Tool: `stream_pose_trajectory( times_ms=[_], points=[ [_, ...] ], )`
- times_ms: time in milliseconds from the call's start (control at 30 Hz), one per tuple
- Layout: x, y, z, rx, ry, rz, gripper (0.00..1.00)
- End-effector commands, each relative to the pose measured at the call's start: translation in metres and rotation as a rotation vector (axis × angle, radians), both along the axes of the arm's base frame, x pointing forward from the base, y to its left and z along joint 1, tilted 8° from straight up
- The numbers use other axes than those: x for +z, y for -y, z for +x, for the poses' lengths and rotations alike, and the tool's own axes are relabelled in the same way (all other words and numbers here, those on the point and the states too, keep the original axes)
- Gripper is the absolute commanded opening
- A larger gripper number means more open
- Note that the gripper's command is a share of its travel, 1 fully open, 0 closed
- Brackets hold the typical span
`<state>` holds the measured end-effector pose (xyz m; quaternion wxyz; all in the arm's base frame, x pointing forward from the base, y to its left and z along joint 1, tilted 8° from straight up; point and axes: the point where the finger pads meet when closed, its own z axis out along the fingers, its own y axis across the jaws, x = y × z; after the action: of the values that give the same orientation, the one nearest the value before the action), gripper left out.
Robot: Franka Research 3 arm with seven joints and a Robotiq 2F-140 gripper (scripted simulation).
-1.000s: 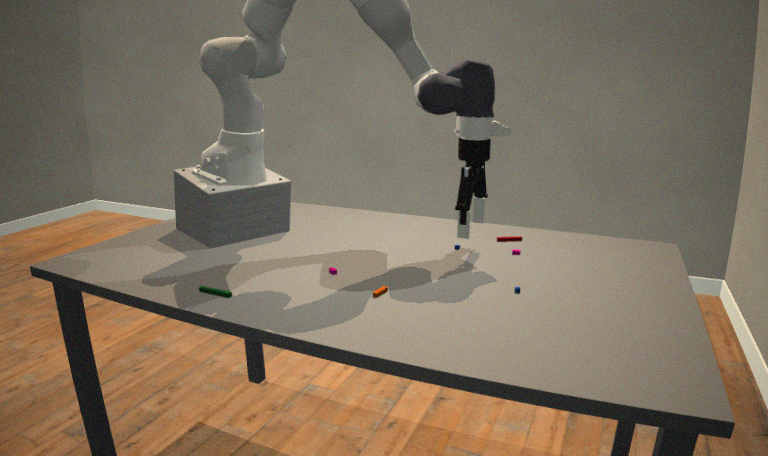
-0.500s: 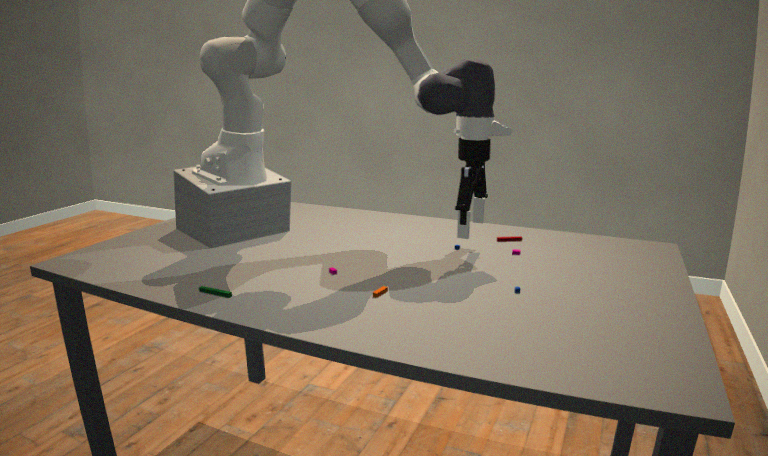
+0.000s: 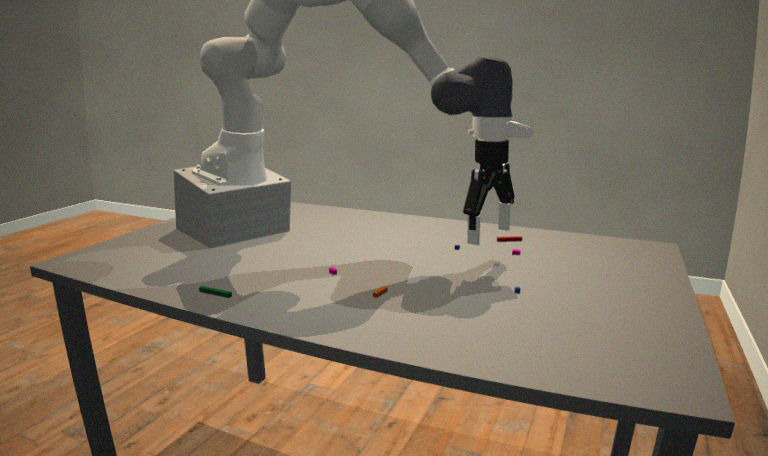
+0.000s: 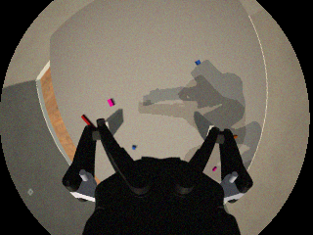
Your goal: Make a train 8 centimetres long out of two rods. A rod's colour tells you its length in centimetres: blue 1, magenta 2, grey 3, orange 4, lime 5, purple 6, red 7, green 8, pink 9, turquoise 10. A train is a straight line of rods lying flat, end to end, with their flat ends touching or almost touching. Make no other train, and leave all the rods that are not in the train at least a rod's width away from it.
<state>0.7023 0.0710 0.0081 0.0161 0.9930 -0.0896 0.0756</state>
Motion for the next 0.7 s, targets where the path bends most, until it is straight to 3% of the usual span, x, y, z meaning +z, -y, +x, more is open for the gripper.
stream_pose_trajectory(
  times_ms=[0,667],
  points=[
    [-0.001,0.012,0.007,-0.166,-0.019,0.014,1.00],
    [0.018,0.074,0.064,-0.595,0.003,0.074,1.00]
  ],
)
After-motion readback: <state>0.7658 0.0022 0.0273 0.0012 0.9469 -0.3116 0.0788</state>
